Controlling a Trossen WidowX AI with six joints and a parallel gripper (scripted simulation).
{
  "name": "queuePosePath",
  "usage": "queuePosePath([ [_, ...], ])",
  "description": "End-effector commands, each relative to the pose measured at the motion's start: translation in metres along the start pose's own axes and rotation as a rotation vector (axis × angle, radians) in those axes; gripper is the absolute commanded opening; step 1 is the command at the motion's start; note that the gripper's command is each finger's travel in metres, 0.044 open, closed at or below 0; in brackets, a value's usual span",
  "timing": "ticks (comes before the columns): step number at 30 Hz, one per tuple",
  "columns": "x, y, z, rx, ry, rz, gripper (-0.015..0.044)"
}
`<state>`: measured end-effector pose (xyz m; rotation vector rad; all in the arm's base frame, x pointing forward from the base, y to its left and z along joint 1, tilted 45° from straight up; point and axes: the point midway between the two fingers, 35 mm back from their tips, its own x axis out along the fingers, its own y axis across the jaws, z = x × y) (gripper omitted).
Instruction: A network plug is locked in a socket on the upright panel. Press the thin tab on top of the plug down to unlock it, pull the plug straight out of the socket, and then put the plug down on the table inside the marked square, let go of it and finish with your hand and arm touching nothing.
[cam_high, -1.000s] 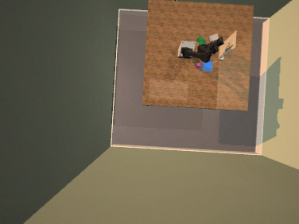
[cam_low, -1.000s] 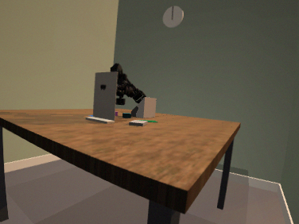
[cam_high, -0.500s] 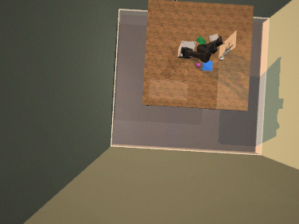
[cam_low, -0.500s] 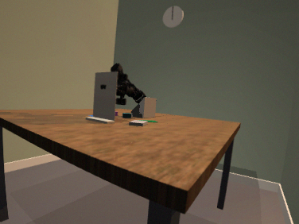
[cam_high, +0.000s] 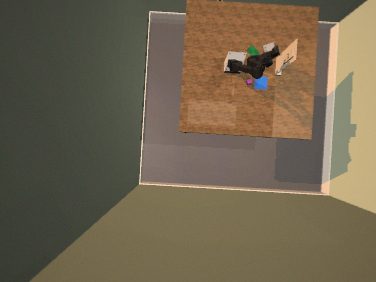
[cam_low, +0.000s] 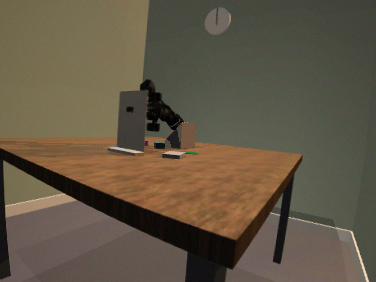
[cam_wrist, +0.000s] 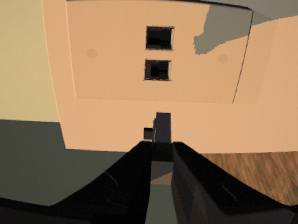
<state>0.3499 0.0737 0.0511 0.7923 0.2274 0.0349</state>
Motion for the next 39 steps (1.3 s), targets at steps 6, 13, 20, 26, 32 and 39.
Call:
queuePosePath([
  [6,-0.005,0.020,-0.002,0.004,-0.006,0.005,0.0000],
  [13,-0.012,0.036,-0.004,0.005,-0.012,0.009,0.0000],
  [20,-0.020,0.052,-0.005,0.008,-0.017,0.014,0.0000],
  [26,-0.019,0.050,-0.002,0.022,-0.028,-0.016,0.0000],
  [32,-0.012,0.030,0.011,0.073,-0.071,-0.141,0.0000],
  [39,-0.009,0.008,0.029,0.129,-0.132,-0.281,0.0000],
])
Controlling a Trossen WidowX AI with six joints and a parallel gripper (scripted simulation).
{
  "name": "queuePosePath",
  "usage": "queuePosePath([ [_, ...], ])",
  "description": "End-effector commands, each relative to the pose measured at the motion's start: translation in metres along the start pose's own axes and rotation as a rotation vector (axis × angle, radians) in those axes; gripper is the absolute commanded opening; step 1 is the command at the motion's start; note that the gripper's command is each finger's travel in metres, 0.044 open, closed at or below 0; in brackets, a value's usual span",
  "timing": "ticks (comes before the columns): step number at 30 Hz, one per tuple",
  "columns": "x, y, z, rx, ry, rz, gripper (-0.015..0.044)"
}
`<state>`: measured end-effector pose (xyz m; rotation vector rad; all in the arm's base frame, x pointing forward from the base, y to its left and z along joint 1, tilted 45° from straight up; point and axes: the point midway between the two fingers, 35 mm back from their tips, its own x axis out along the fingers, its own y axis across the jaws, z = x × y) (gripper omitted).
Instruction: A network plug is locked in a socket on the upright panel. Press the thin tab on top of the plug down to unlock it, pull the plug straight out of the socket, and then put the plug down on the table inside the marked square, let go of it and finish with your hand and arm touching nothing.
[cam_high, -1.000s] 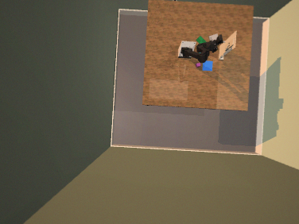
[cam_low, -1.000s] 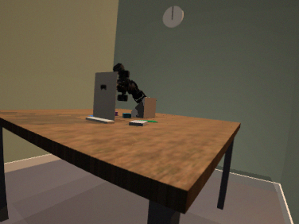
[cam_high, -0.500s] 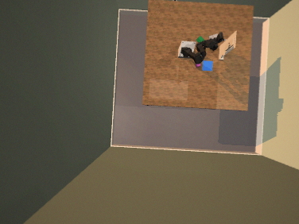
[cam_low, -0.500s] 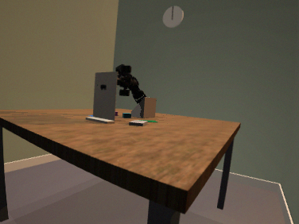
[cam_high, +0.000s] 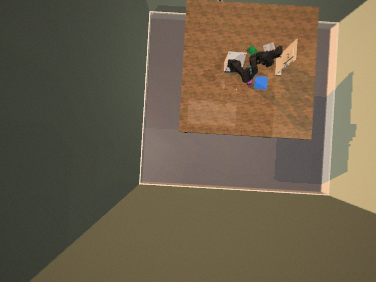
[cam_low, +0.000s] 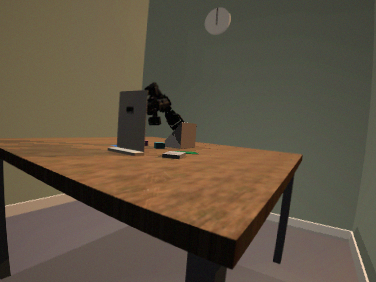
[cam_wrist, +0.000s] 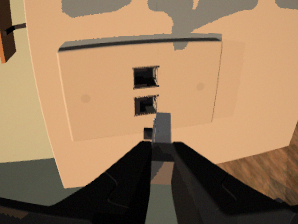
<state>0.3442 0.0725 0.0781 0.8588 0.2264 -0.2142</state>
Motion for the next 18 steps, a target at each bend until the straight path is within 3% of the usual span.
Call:
queuePosePath([
  [1,0.006,-0.011,0.015,0.042,-0.049,-0.088,0.0000],
  [18,0.006,-0.055,0.070,0.159,-0.241,-0.399,0.0000],
])
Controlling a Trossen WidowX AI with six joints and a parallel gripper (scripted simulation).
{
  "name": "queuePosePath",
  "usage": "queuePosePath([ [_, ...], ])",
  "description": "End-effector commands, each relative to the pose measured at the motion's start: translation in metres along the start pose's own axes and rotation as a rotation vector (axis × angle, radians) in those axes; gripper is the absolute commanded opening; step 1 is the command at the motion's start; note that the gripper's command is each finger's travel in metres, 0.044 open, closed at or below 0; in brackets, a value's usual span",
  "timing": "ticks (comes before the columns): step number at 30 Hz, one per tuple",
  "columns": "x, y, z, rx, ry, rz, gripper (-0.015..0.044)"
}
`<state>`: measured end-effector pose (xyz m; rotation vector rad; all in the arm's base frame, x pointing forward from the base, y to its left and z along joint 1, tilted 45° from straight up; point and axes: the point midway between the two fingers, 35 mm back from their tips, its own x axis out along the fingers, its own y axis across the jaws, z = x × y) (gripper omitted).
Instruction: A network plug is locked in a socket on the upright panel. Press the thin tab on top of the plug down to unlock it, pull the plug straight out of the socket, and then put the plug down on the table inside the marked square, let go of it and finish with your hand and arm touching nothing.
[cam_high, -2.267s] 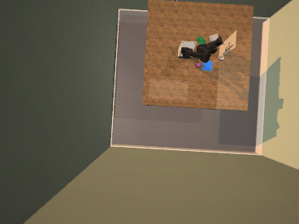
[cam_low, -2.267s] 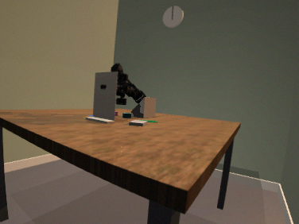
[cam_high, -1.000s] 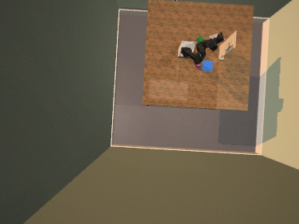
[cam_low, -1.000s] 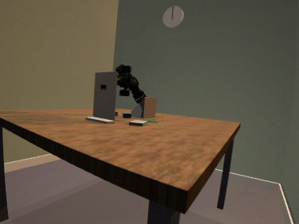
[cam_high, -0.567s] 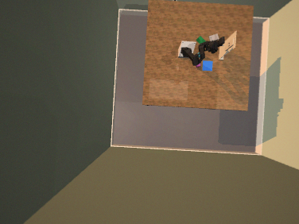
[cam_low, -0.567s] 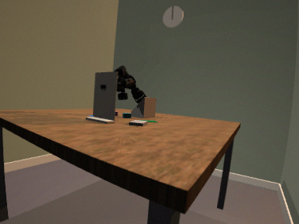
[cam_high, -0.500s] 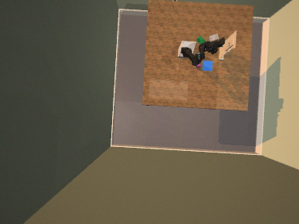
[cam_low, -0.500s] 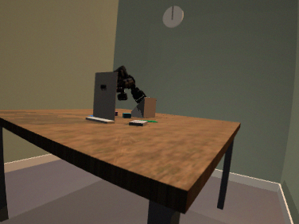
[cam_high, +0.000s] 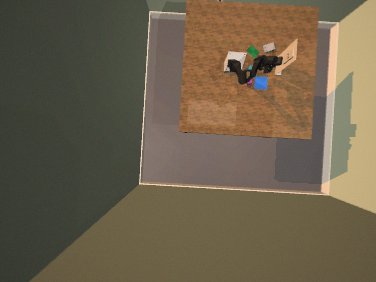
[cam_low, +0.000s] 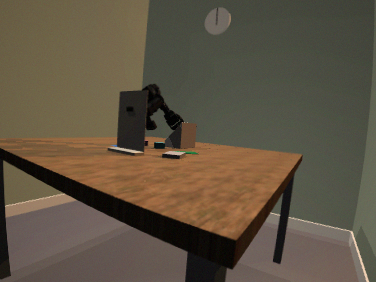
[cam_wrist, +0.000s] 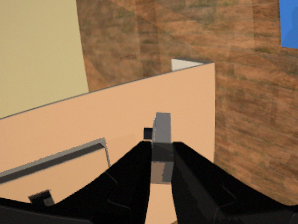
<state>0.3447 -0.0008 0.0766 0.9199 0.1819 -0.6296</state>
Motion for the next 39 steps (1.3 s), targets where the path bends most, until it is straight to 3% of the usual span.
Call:
queuePosePath([
  [1,0.003,-0.007,0.019,0.038,-0.063,-0.076,0.0000],
  [19,-0.005,-0.038,0.087,0.129,-0.300,-0.333,0.0000],
  [39,0.007,-0.054,0.091,0.134,-0.307,-0.344,0.0000],
])
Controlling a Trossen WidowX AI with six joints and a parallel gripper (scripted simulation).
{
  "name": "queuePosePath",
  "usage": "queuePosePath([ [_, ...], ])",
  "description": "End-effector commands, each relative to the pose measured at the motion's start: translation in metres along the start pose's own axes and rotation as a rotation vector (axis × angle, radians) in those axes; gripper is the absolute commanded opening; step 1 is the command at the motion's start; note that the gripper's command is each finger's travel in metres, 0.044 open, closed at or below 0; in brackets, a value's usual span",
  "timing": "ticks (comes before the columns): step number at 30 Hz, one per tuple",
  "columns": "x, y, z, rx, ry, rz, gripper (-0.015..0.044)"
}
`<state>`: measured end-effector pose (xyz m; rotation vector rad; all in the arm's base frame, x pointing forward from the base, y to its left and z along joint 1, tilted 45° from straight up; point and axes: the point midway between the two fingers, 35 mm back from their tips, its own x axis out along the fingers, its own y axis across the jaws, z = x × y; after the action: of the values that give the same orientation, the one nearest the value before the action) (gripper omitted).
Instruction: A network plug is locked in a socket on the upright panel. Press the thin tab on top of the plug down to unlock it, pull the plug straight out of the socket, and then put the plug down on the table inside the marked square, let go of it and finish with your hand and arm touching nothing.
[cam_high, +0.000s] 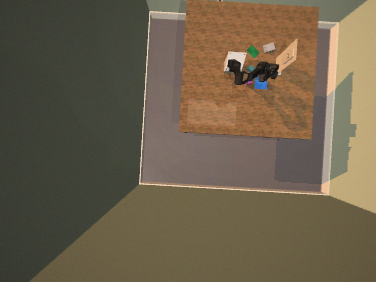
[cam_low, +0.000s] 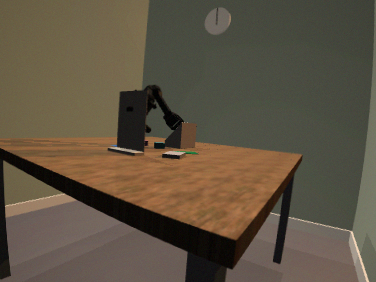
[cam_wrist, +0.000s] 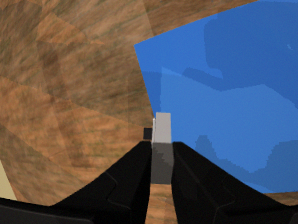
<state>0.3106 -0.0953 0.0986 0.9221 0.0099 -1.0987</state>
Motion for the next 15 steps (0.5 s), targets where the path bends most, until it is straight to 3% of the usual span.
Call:
queuePosePath([
  [1,0.006,-0.007,-0.001,-0.010,0.003,-0.008,0.0000],
  [15,0.022,-0.018,-0.001,-0.011,0.003,-0.007,0.0000],
])
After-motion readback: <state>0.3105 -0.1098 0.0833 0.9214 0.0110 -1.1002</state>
